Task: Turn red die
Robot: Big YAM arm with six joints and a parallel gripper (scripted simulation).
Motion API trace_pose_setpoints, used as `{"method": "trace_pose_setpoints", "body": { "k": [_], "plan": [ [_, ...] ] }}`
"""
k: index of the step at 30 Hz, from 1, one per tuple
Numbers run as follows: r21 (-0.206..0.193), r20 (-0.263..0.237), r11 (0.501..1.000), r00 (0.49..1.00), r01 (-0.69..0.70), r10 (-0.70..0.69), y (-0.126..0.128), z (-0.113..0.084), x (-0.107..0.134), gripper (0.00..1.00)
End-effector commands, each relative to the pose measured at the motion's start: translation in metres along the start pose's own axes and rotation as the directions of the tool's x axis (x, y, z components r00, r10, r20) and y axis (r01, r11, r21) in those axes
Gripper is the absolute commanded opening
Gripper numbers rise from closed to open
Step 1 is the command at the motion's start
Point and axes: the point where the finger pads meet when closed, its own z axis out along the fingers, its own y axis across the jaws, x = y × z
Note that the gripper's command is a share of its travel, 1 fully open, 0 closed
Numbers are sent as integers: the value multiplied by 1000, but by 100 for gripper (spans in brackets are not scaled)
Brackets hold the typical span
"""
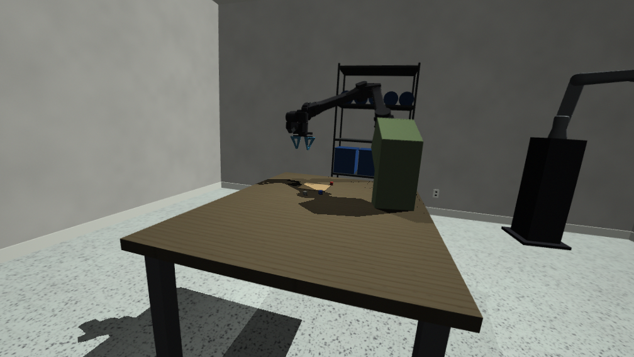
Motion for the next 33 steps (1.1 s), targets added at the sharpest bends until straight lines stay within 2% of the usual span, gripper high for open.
{"method": "trace_pose_setpoints", "body": {
  "k": [1,7,9,10,12,13,14,19,24,26,27,31,33],
  "plan": [
    [21,14,981,981,-192,192,7,3,16,100],
    [19,16,937,937,-350,349,46,15,30,100],
    [19,16,937,937,-350,349,46,15,30,100],
    [21,21,912,912,-409,409,63,18,33,100],
    [19,17,884,884,-467,466,78,24,40,100],
    [18,17,882,882,-470,470,80,24,40,100],
    [18,18,856,856,-516,516,93,27,45,100],
    [18,19,790,791,-612,612,124,34,54,100],
    [19,20,693,693,-721,721,164,41,65,100],
    [19,20,693,693,-721,721,164,41,65,100],
    [21,42,688,688,-726,725,168,36,60,100],
    [21,23,655,656,-755,755,178,42,68,100],
    [26,36,647,647,-762,761,168,40,66,100]
  ]
}}
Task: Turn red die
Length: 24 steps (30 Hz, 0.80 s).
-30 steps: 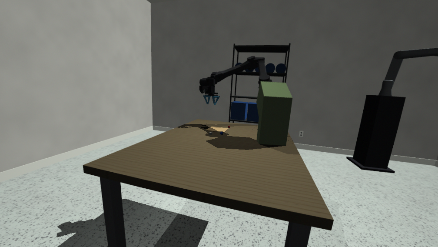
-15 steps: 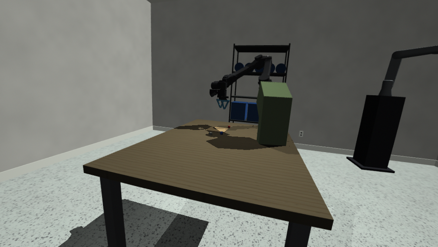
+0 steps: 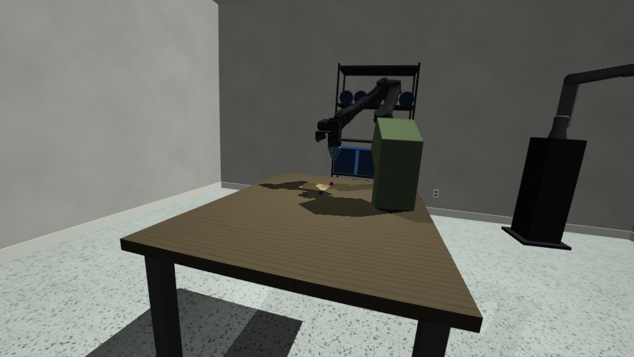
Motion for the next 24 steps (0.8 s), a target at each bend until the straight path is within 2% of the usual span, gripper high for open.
{"method": "trace_pose_setpoints", "body": {
  "k": [1,14,17,20,24],
  "plan": [
    [15,29,997,996,-81,81,-13,-3,-12,100],
    [11,22,998,997,-69,69,-8,-2,-8,100],
    [2,6,995,995,-96,96,-3,4,-4,100],
    [-1,3,976,976,-217,217,0,10,-3,100],
    [-2,6,922,922,-388,388,-2,17,-6,100]
  ]
}}
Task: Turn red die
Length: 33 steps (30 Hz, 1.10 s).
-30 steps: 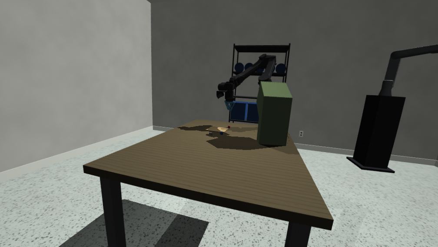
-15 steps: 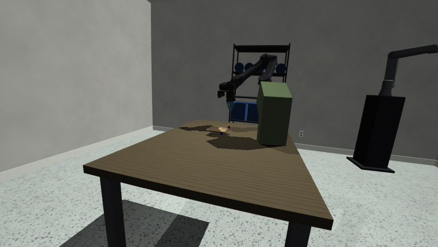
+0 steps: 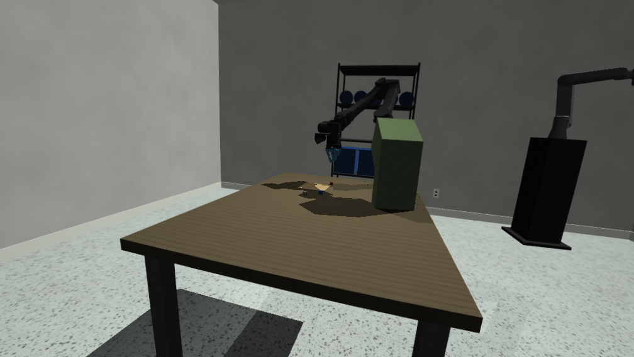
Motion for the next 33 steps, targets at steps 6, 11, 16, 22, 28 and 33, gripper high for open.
{"method": "trace_pose_setpoints", "body": {
  "k": [6,11,16,22,28,33],
  "plan": [
    [3,-2,955,955,-296,296,2,12,-4,100],
    [3,-5,882,882,-470,470,4,20,-1,100],
    [3,-1,796,796,-605,605,3,27,-4,100],
    [6,-5,691,691,-723,723,6,34,1,100],
    [4,3,535,535,-845,845,4,42,-2,100],
    [7,1,400,400,-917,917,6,49,2,100]
  ]
}}
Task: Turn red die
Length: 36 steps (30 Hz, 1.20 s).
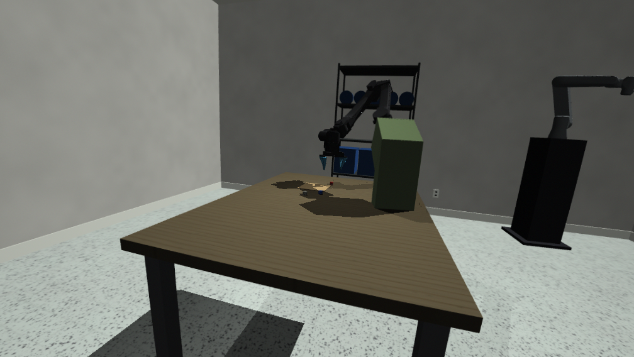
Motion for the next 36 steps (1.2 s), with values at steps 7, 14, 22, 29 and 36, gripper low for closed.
{"method": "trace_pose_setpoints", "body": {
  "k": [7,14,22,29,36],
  "plan": [
    [8,3,949,949,-315,315,-1,12,3,100],
    [-10,2,942,942,-334,334,5,8,5,30],
    [-10,3,942,942,-335,335,4,8,5,30],
    [-10,3,943,943,-332,332,4,8,5,30],
    [-10,3,943,943,-332,332,4,8,5,30]
  ]
}}
